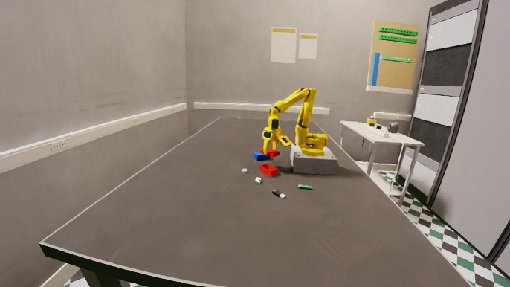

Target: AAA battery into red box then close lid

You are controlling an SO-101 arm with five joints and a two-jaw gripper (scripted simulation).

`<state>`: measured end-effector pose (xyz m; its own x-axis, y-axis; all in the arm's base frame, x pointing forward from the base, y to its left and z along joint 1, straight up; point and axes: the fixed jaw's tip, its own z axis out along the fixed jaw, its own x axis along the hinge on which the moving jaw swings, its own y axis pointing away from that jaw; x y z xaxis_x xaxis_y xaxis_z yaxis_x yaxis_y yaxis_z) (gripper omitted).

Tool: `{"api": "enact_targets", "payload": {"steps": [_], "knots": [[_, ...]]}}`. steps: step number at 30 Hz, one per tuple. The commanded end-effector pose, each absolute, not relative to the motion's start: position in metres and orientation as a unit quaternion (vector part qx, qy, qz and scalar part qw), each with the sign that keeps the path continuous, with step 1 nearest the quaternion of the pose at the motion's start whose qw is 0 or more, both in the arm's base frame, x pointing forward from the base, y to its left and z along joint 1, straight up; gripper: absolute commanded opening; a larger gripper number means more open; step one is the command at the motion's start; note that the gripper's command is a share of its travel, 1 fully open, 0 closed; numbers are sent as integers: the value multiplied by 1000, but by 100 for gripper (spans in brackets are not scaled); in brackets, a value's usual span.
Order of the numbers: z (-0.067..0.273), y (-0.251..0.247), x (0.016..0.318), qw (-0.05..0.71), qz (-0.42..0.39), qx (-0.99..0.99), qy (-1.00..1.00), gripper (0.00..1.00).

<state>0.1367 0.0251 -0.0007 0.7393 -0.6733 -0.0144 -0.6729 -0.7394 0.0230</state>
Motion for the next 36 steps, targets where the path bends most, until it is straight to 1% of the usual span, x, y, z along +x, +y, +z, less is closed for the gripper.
{"api": "enact_targets", "payload": {"steps": [1, 8, 36], "knots": [[1, 9, 136, 0, 0, 933, -360, 23], [0, -2, 132, 0, 0, 933, -360, 23], [1, -3, 133, 0, 0, 933, -360, 23]]}}
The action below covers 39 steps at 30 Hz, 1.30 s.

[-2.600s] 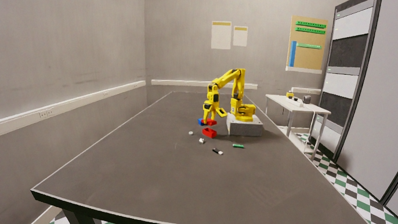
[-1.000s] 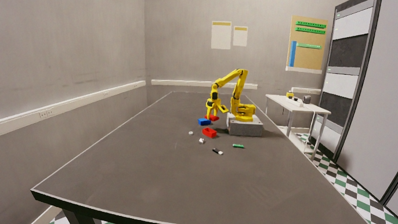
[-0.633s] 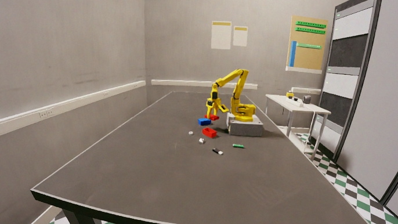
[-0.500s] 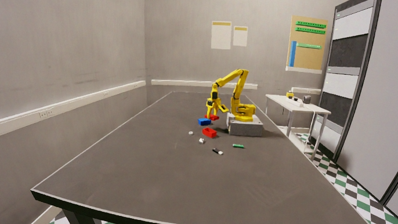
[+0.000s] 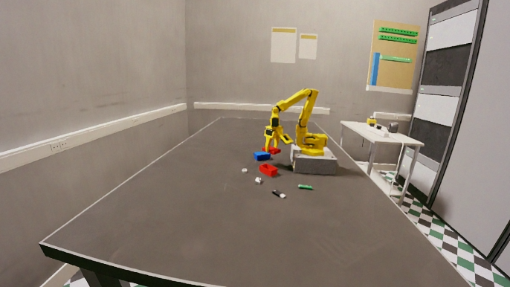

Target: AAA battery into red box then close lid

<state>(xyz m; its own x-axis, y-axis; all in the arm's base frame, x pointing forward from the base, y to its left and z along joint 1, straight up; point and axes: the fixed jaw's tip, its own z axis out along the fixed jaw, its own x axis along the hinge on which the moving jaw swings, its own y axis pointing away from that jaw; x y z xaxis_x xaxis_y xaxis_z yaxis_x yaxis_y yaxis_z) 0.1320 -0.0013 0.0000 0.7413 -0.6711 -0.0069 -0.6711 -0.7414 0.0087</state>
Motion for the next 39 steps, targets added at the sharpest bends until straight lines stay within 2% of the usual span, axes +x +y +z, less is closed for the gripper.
{"api": "enact_targets", "payload": {"steps": [1, 39], "knots": [[1, -3, 133, 0, 0, 933, -360, 23], [-1, -4, 136, 0, 0, 933, -360, 23]]}}
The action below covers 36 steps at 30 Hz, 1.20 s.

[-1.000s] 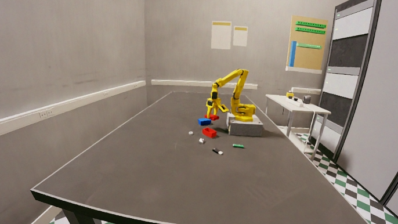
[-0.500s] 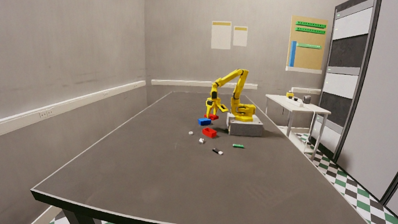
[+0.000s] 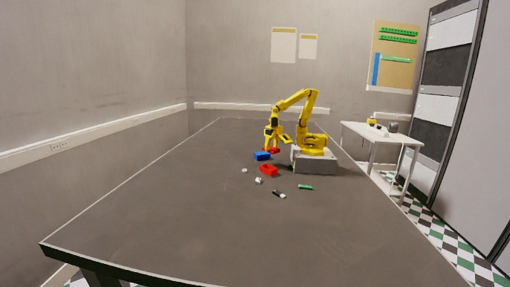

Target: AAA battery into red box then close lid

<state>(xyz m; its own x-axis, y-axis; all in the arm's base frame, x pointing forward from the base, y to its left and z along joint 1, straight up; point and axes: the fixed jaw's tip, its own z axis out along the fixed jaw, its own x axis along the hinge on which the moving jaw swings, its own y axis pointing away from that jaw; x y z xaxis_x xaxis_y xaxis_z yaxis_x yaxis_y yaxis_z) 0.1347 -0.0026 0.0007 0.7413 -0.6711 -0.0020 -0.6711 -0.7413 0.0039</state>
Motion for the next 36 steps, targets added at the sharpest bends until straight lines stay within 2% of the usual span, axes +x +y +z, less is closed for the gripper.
{"api": "enact_targets", "payload": {"steps": [1, 36], "knots": [[-2, -4, 137, 0, 0, 933, -360, 23], [-50, -4, 137, 0, 0, 933, -360, 23]]}}
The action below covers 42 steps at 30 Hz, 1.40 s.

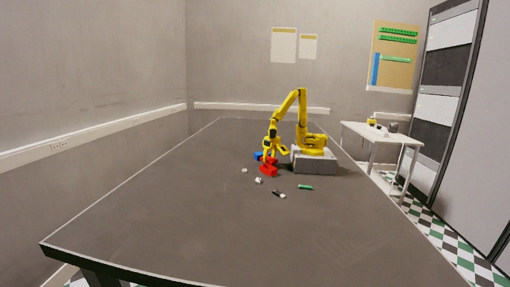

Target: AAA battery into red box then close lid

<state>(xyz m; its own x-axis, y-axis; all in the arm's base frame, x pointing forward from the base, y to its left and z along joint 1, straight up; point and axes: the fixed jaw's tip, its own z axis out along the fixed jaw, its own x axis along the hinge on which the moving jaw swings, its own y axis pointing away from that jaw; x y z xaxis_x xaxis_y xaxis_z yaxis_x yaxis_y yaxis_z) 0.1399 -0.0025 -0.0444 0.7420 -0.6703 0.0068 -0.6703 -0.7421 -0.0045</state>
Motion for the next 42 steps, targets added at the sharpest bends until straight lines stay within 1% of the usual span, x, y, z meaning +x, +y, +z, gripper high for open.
{"api": "enact_targets", "payload": {"steps": [1, 42], "knots": [[-51, -4, 137, 0, 0, -933, 360, 23], [-60, -4, 130, 0, 0, -933, 360, 23]]}}
